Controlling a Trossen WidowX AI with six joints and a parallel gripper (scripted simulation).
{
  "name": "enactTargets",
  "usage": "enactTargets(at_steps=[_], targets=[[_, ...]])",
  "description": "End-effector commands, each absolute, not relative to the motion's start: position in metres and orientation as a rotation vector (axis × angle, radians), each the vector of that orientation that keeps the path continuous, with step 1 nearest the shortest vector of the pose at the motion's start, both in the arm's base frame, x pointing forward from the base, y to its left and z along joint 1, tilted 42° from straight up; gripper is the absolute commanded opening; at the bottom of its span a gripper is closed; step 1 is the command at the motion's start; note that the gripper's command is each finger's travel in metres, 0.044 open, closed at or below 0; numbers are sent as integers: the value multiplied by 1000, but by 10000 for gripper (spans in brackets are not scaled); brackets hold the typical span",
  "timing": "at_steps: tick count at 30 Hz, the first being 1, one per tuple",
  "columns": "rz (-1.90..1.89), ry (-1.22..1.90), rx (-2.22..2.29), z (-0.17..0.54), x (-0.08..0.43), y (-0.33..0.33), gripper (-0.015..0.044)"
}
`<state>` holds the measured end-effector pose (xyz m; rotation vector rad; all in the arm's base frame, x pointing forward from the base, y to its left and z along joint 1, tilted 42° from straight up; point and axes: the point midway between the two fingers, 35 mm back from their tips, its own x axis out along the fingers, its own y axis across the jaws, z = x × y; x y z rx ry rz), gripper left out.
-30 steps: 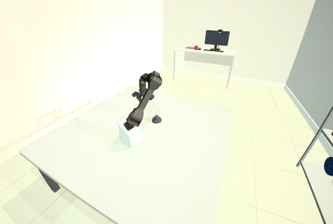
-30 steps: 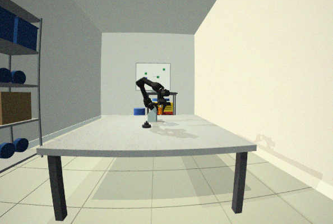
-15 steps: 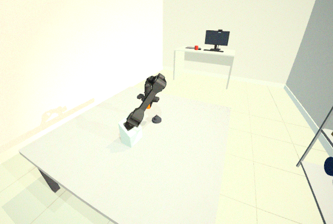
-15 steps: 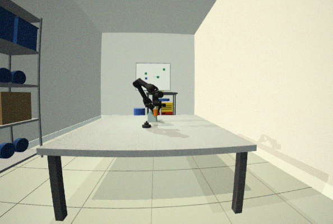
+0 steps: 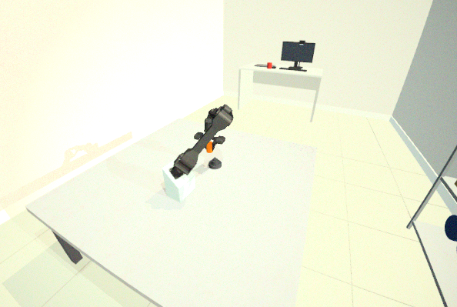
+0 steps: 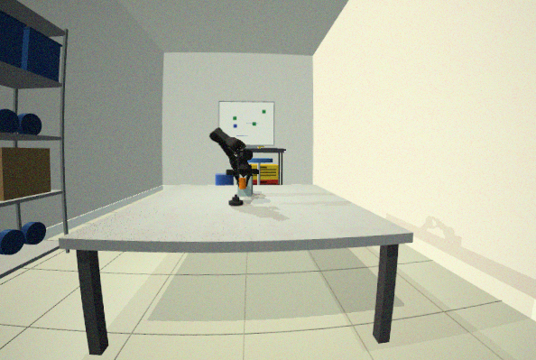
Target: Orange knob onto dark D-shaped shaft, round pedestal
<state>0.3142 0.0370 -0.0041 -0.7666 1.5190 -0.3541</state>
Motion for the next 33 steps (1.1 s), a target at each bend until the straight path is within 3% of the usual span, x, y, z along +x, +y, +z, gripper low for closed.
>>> enactTargets(at_steps=[1, 33], targets=[[-357, 1502, -768, 5, 316, 26, 0], [-376, 1500, -769, -2, 317, -14, 0]])
